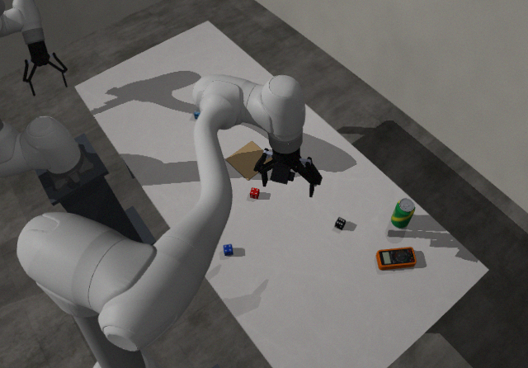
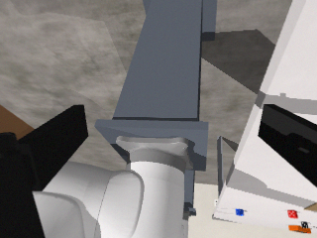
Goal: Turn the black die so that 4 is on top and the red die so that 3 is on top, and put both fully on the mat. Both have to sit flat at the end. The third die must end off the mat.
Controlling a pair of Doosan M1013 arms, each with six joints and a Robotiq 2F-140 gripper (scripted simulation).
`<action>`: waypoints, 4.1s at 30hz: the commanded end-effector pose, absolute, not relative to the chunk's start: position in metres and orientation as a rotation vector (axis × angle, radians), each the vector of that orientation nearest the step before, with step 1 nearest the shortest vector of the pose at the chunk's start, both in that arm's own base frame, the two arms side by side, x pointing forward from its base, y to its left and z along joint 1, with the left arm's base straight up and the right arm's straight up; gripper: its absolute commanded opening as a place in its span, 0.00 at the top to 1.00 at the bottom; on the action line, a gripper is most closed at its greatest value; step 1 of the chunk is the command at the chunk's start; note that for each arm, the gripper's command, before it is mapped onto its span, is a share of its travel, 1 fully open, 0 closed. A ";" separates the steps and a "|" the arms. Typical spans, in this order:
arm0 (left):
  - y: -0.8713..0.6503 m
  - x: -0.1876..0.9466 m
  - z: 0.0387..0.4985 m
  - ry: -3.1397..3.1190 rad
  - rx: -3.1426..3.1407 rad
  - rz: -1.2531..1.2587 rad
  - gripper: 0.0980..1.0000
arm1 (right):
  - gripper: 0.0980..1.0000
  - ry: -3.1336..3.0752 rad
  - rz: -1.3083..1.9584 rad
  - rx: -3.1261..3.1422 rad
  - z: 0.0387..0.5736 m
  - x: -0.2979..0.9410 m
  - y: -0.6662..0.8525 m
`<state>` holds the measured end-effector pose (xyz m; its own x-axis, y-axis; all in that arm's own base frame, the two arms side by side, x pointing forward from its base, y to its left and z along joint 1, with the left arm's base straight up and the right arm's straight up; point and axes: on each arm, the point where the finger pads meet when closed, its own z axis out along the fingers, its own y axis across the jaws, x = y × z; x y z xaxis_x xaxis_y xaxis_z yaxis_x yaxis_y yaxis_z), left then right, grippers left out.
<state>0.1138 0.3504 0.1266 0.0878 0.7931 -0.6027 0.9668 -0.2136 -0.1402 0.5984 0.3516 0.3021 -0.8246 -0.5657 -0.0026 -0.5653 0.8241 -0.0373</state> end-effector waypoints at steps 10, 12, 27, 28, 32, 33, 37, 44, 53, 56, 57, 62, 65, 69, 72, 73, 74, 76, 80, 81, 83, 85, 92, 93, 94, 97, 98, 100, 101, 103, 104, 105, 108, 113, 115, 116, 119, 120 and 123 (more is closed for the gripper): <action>0.343 0.037 0.123 1.772 1.907 -0.814 0.00 | 0.00 2.986 -0.053 -0.926 0.303 0.599 0.352; 0.340 0.028 0.123 1.774 1.883 -0.808 0.00 | 0.00 2.986 -0.053 -0.926 0.303 0.599 0.352; 0.326 -0.012 0.121 1.780 1.786 -0.777 0.00 | 0.00 2.986 -0.053 -0.926 0.303 0.599 0.352; 0.325 -0.013 0.121 1.781 1.782 -0.776 0.00 | 0.00 2.986 -0.053 -0.926 0.303 0.599 0.352; 0.323 -0.018 0.121 1.781 1.770 -0.771 0.00 | 0.00 2.986 -0.053 -0.926 0.303 0.599 0.352; 0.323 -0.019 0.121 1.781 1.768 -0.770 0.00 | 0.00 2.986 -0.053 -0.926 0.303 0.599 0.352; 0.322 -0.020 0.121 1.781 1.765 -0.769 0.00 | 0.00 2.986 -0.053 -0.926 0.303 0.599 0.352; 0.322 -0.021 0.121 1.782 1.762 -0.768 0.00 | 0.00 2.986 -0.053 -0.926 0.303 0.599 0.352; 0.322 -0.021 0.121 1.782 1.762 -0.768 0.00 | 0.00 3.081 -0.031 -0.560 0.249 0.662 0.323; 0.322 -0.021 0.121 1.782 1.762 -0.768 0.00 | 0.00 3.114 -0.020 -0.364 0.220 0.694 0.304; 0.322 -0.021 0.121 1.782 1.762 -0.768 0.00 | 0.00 3.131 -0.012 -0.209 0.196 0.717 0.287; 0.322 -0.021 0.121 1.782 1.762 -0.768 0.00 | 0.00 3.142 0.000 0.020 0.160 0.749 0.260; 0.322 -0.021 0.121 1.782 1.762 -0.768 0.00 | 0.00 3.142 0.000 0.020 0.160 0.749 0.260; 0.322 -0.021 0.121 1.782 1.762 -0.768 0.00 | 0.00 3.142 0.000 0.020 0.160 0.749 0.260; 0.322 -0.021 0.121 1.782 1.762 -0.768 0.00 | 0.00 3.142 0.000 0.020 0.160 0.749 0.260; 0.322 -0.021 0.121 1.782 1.762 -0.768 0.00 | 0.00 3.142 0.000 0.020 0.160 0.749 0.260; 0.322 -0.021 0.121 1.782 1.762 -0.768 0.00 | 0.00 3.142 0.000 0.020 0.160 0.749 0.260; 0.322 -0.021 0.121 1.782 1.762 -0.768 0.00 | 0.00 3.142 0.000 0.020 0.160 0.749 0.260; 0.322 -0.021 0.121 1.782 1.762 -0.768 0.00 | 0.00 3.142 0.000 0.020 0.154 0.749 0.260; 0.322 -0.021 0.121 1.782 1.762 -0.768 0.00 | 0.00 3.142 0.000 0.020 0.151 0.749 0.260; 0.322 -0.021 0.121 1.782 1.762 -0.768 0.00 | 0.00 3.142 0.000 0.020 0.142 0.750 0.260; 0.322 -0.021 0.121 1.782 1.762 -0.768 0.00 | 0.00 3.142 0.000 0.020 0.137 0.750 0.260; 0.322 -0.021 0.121 1.782 1.762 -0.768 0.00 | 0.00 3.142 0.000 0.020 0.098 0.750 0.260; 0.322 -0.021 0.121 1.782 1.762 -0.768 0.00 | 0.00 3.142 0.000 0.020 0.093 0.750 0.260; 0.322 -0.021 0.121 1.782 1.762 -0.768 0.00 | 0.00 3.142 0.000 0.020 0.088 0.750 0.260; 0.322 -0.021 0.121 1.782 1.762 -0.768 0.00 | 0.00 3.142 0.000 0.020 0.078 0.750 0.260; 0.322 -0.021 0.121 1.782 1.762 -0.768 0.00 | 0.00 3.142 0.000 0.020 0.076 0.750 0.260; 0.322 -0.021 0.121 1.782 1.762 -0.768 0.00 | 0.00 3.142 0.000 0.020 0.075 0.750 0.260; 0.322 -0.021 0.121 1.782 1.762 -0.768 0.00 | 0.00 3.142 0.000 0.020 0.075 0.750 0.260; 0.322 -0.021 0.121 1.782 1.762 -0.768 0.00 | 0.00 3.142 0.000 0.020 0.075 0.750 0.260; 0.322 -0.021 0.121 1.782 1.762 -0.768 0.00 | 0.00 3.142 0.000 0.020 0.075 0.750 0.260; 0.322 -0.021 0.121 1.782 1.762 -0.768 0.00 | 0.00 3.142 0.000 0.020 0.075 0.750 0.260; 0.322 -0.021 0.121 1.782 1.762 -0.768 0.00 | 0.00 3.142 0.000 0.020 0.075 0.750 0.260; 0.322 -0.021 0.121 1.782 1.762 -0.768 0.00 | 0.00 3.142 0.000 0.020 0.075 0.750 0.260; 0.322 -0.021 0.121 1.782 1.762 -0.768 0.00 | 0.00 3.142 0.000 0.020 0.075 0.750 0.260; 0.322 -0.021 0.121 1.782 1.762 -0.768 0.00 | 0.00 3.142 0.000 0.020 0.075 0.750 0.260; 0.322 -0.021 0.121 1.782 1.762 -0.768 0.00 | 0.00 3.142 0.000 0.020 0.075 0.750 0.260; 0.322 -0.021 0.121 1.782 1.762 -0.768 0.00 | 0.00 3.142 0.000 0.020 0.075 0.750 0.260; 0.322 -0.021 0.121 1.782 1.762 -0.768 0.00 | 0.00 3.142 0.000 0.020 0.075 0.750 0.260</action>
